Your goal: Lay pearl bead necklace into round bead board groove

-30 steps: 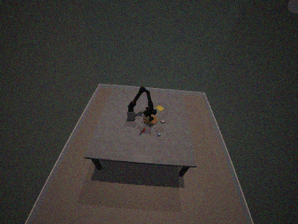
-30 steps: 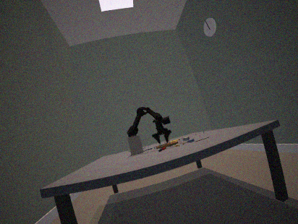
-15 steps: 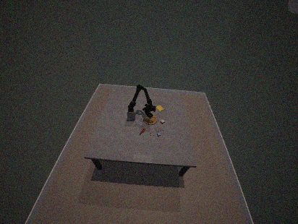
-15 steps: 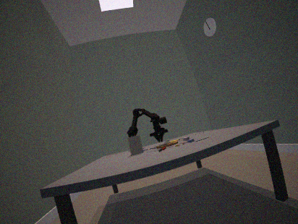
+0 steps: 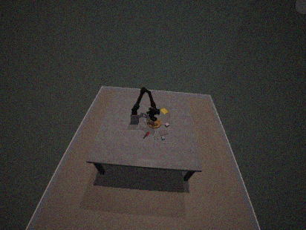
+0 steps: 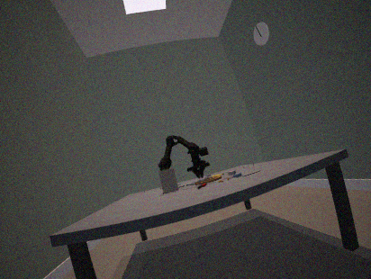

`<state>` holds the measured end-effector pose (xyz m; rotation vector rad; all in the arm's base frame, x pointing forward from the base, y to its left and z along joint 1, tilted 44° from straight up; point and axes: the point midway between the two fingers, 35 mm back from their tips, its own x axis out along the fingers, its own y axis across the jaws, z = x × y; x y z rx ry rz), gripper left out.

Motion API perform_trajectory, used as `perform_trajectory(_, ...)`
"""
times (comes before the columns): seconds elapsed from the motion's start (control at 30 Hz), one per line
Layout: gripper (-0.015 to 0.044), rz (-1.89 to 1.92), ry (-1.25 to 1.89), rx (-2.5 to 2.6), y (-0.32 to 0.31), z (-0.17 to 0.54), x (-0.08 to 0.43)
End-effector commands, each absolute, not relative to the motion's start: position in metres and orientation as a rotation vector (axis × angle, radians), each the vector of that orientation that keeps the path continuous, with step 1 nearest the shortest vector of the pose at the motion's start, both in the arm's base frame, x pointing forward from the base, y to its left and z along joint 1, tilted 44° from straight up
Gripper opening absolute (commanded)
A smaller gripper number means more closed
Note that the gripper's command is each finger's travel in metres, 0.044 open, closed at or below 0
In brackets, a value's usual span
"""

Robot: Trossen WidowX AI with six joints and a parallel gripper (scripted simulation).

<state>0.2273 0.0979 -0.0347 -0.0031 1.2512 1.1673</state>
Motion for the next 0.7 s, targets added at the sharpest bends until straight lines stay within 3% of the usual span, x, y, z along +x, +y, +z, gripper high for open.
perform_trajectory(0.0,0.012,1.167,1.265,0.014,0.102,-0.0405,0.2233)
perform_trajectory(0.37,0.012,1.168,1.267,0.018,0.1091,-0.0472,0.2205)
perform_trajectory(0.53,0.0,1.17,1.258,0.005,0.1083,-0.0452,0.2224)
perform_trajectory(0.67,0.0,1.17,1.258,0.005,0.1083,-0.0452,0.2224)
